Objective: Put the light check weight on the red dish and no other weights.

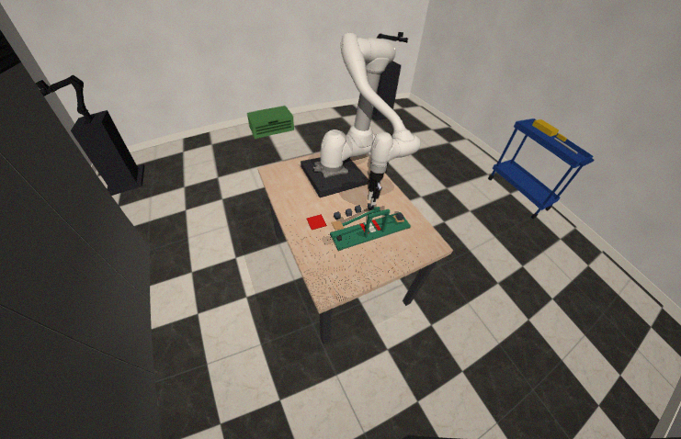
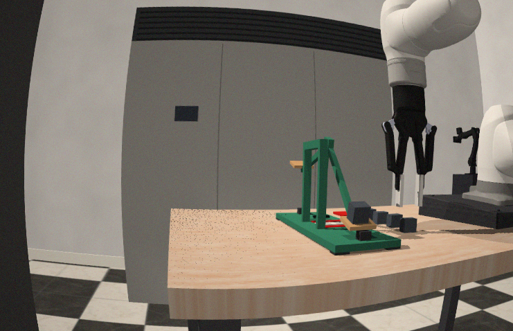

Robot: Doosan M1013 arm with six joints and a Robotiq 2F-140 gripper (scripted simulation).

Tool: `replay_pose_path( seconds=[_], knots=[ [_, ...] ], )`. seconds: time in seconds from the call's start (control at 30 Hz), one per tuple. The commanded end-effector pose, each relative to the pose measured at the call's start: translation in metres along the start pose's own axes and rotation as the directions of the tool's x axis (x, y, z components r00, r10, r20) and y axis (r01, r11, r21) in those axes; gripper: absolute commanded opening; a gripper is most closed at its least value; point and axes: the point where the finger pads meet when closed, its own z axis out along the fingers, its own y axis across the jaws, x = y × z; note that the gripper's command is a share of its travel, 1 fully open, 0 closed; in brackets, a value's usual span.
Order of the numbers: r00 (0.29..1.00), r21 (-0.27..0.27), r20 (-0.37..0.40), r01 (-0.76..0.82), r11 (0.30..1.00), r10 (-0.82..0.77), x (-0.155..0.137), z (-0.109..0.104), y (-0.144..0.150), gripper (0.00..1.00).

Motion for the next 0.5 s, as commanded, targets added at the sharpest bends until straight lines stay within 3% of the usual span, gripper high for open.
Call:
replay_pose_path(
  seconds=[0.0,0.47],
  knots=[
    [1.0,-0.003,0.004,0.0,1.0,0.0,-0.0009,0.0073,0.0019,0.35],
    [1.0,-0.003,0.004,0.0,1.0,0.0,-0.0009,0.0156,0.0019,0.35]
  ],
)
